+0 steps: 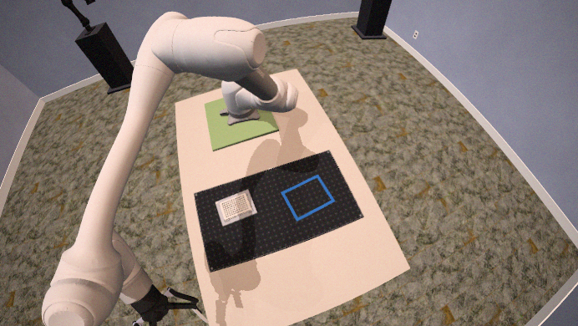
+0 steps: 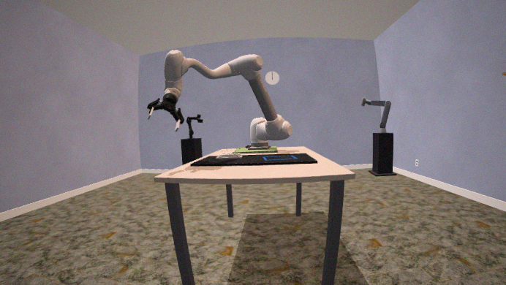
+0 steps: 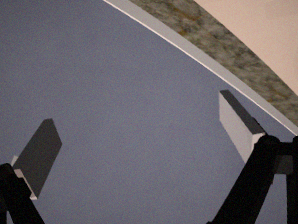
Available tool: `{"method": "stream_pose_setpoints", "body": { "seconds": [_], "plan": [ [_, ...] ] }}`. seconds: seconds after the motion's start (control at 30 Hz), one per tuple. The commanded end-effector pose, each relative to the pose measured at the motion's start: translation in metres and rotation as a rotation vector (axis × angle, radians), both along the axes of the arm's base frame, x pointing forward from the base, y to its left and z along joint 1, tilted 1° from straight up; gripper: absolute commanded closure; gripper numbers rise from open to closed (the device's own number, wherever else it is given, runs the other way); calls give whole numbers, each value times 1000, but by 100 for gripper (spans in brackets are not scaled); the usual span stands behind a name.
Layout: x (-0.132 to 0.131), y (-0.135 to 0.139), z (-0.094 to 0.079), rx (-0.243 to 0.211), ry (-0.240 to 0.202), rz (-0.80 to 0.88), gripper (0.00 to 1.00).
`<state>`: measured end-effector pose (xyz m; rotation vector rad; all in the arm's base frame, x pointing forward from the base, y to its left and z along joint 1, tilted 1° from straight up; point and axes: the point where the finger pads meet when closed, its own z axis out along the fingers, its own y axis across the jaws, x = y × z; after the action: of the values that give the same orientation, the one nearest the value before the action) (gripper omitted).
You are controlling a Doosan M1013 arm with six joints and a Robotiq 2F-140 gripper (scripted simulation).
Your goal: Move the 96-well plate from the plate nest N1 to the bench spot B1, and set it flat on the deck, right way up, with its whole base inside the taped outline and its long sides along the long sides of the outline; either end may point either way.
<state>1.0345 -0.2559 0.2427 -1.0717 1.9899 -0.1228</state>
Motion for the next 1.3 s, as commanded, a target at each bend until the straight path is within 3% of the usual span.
{"method": "stream_pose_setpoints", "body": {
  "seconds": [0.0, 0.1, 0.2, 0.53, 0.63, 0.93, 1.03, 1.27],
  "plan": [
    [-15, 19, -7, -10, 17, 21, 0],
    [-17, 21, -8, -10, 17, 21, 0],
    [-28, 30, -13, -59, 72, 78, 0],
    [-48, 46, -23, -59, 72, 78, 0],
    [-60, 54, -28, -108, 127, 136, 0],
    [-82, 69, -38, -108, 127, 136, 0],
    [-94, 76, -43, -158, 182, 194, 0],
    [-117, 90, -52, -158, 182, 194, 0]
  ]
}}
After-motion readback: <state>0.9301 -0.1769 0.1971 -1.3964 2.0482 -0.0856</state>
